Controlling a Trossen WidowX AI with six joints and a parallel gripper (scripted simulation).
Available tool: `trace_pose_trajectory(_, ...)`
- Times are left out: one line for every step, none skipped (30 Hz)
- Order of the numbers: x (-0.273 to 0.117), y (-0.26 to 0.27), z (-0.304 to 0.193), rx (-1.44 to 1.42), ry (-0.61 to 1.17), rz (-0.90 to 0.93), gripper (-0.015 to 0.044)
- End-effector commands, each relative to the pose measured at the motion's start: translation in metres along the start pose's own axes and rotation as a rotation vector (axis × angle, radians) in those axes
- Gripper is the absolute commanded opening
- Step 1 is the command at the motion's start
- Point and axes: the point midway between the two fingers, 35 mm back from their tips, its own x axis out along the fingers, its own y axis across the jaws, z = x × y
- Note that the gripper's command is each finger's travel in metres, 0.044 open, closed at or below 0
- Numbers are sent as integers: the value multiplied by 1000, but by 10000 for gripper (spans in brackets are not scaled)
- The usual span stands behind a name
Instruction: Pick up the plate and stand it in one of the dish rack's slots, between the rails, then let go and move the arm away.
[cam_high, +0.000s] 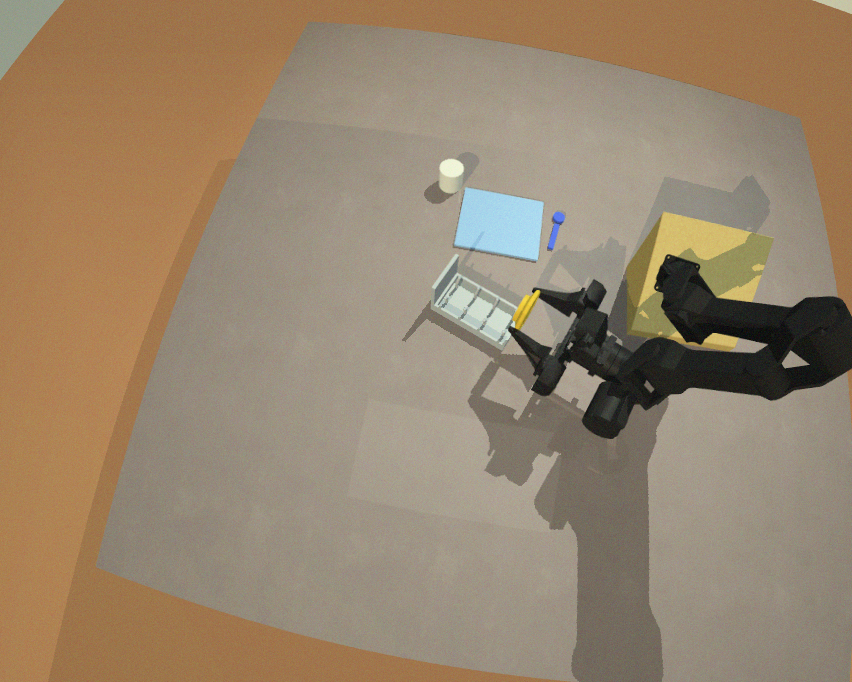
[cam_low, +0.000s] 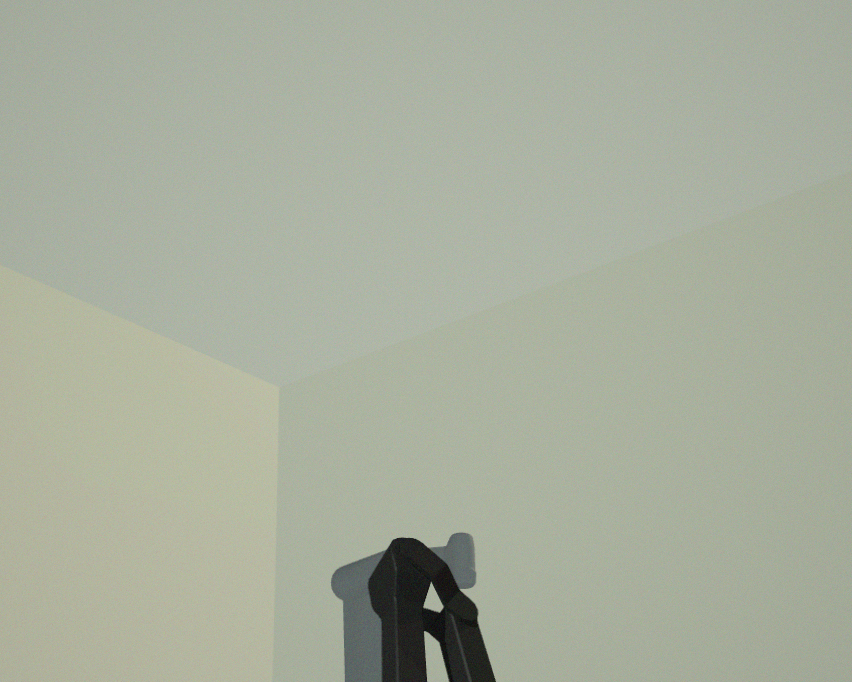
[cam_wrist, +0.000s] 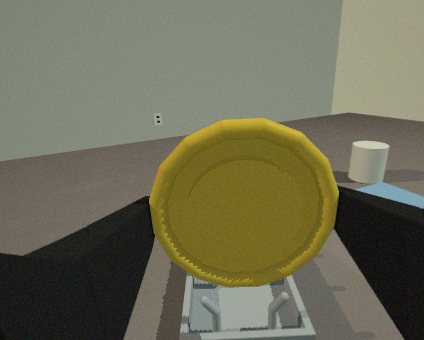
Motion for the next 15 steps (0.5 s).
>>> trace_pose_trajectory(0, -1, 1, 4, -8, 2, 0)
trace_pose_trajectory(0, -1, 1, 4, -8, 1, 0)
trace_pose_trajectory(0, -1, 0, 3, -7, 1, 0)
trace_pose_trajectory(1, -1, -1, 3, -7, 1, 0)
trace_pose_trajectory(1, -1, -3, 2, -7, 1, 0)
trace_pose_trajectory(2, -1, -4, 1, -6, 1, 0)
trace_pose_trajectory(3, -1, -5, 0, -6, 0, 0)
trace_pose_trajectory(4, -1, -7, -1, -6, 0, 0)
trace_pose_trajectory(4, 0, -8, -1, -5, 0, 0)
trace_pose_trajectory(5, 0, -10, -1, -5, 0, 0)
trace_pose_trajectory(6, 0, -11, -1, -5, 0, 0)
trace_pose_trajectory(7, 0, -12, -2, -5, 0, 0)
trace_pose_trajectory(8, 0, -14, -3, -4, -1, 0)
trace_pose_trajectory(9, 0, -15, -3, -4, -1, 0)
trace_pose_trajectory(10, -1, -16, -4, -4, -1, 0)
